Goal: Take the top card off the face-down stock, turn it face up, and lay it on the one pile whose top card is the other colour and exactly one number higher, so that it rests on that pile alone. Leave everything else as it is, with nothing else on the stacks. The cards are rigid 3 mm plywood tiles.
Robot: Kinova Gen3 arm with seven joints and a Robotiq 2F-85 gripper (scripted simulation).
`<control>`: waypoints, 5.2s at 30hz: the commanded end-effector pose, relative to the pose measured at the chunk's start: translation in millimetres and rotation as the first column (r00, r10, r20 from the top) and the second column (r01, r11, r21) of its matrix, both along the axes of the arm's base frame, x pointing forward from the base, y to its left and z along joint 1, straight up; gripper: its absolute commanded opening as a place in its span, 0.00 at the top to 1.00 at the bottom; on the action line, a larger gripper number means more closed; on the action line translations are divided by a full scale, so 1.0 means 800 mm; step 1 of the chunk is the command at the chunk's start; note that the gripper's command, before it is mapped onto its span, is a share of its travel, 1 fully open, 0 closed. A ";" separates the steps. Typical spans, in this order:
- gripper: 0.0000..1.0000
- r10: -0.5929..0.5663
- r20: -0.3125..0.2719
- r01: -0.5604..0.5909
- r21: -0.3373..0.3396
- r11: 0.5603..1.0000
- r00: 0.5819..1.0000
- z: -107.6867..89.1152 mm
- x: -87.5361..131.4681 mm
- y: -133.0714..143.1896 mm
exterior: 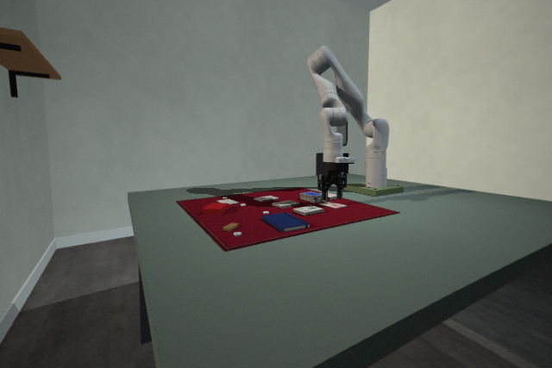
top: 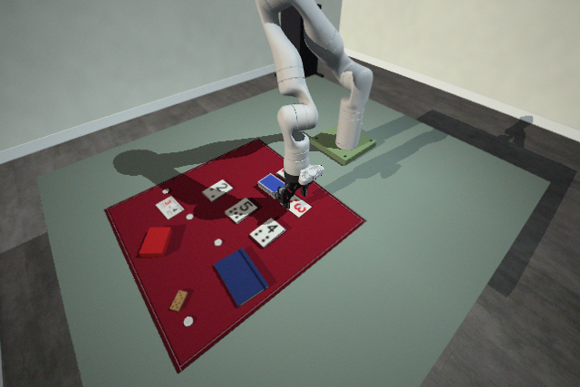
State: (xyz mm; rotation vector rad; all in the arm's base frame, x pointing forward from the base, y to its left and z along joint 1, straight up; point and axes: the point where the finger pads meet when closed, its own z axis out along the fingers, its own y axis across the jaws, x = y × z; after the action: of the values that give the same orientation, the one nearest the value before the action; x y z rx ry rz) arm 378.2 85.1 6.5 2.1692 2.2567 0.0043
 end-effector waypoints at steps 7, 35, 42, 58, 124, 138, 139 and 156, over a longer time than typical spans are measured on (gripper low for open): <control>0.15 0.003 -0.003 -0.003 0.001 1.000 1.000 -0.004 -0.001 0.002; 0.15 0.003 -0.003 -0.003 0.001 1.000 1.000 -0.004 -0.001 0.002; 0.15 0.003 -0.003 -0.003 0.001 1.000 1.000 -0.005 -0.001 0.002; 0.15 0.003 -0.003 -0.003 0.001 1.000 1.000 -0.014 -0.001 0.002; 0.28 0.003 -0.003 -0.003 0.001 1.000 1.000 -0.020 -0.001 0.002; 0.28 0.003 -0.003 -0.003 0.001 1.000 1.000 -0.020 -0.001 0.002; 0.28 0.003 -0.003 -0.003 0.001 1.000 1.000 -0.020 -0.001 0.002; 0.28 0.003 -0.003 -0.003 0.001 1.000 1.000 -0.020 -0.001 0.002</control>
State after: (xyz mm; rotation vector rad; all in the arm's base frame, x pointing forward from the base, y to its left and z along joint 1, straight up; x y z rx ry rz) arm 377.1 86.4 -9.8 2.1685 2.2629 -0.0003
